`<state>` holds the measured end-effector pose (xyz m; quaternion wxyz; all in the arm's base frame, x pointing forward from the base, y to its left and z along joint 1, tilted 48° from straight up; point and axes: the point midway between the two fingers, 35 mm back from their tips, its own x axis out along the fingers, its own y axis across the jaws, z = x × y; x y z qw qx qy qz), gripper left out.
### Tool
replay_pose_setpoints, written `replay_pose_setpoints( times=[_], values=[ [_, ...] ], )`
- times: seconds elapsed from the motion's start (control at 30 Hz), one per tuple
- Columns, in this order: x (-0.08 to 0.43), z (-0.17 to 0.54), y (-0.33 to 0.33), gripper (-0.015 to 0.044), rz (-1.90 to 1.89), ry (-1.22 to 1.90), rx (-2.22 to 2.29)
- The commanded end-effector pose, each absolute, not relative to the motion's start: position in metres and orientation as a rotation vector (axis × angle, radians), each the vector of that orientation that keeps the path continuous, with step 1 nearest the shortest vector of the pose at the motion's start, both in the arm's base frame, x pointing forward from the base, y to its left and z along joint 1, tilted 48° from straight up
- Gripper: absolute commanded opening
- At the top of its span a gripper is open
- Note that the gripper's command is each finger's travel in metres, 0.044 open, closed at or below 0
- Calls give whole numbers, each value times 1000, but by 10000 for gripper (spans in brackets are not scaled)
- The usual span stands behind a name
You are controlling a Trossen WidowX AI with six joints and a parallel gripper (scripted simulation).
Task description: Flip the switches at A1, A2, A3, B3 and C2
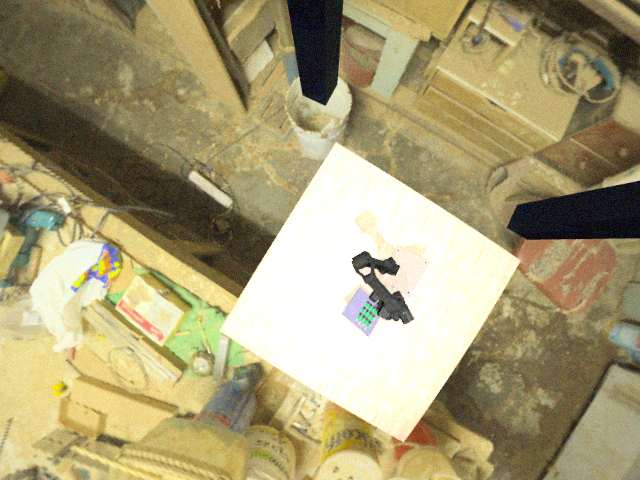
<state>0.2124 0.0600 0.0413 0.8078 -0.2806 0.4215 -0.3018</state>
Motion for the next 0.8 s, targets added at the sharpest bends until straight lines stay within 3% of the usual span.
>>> replay_pose_setpoints(
  times=[0.0,0.77],
  values=[
    [215,38,51,0,-654,901,-609],
    [221,30,41,0,-653,901,-609]
  ],
)
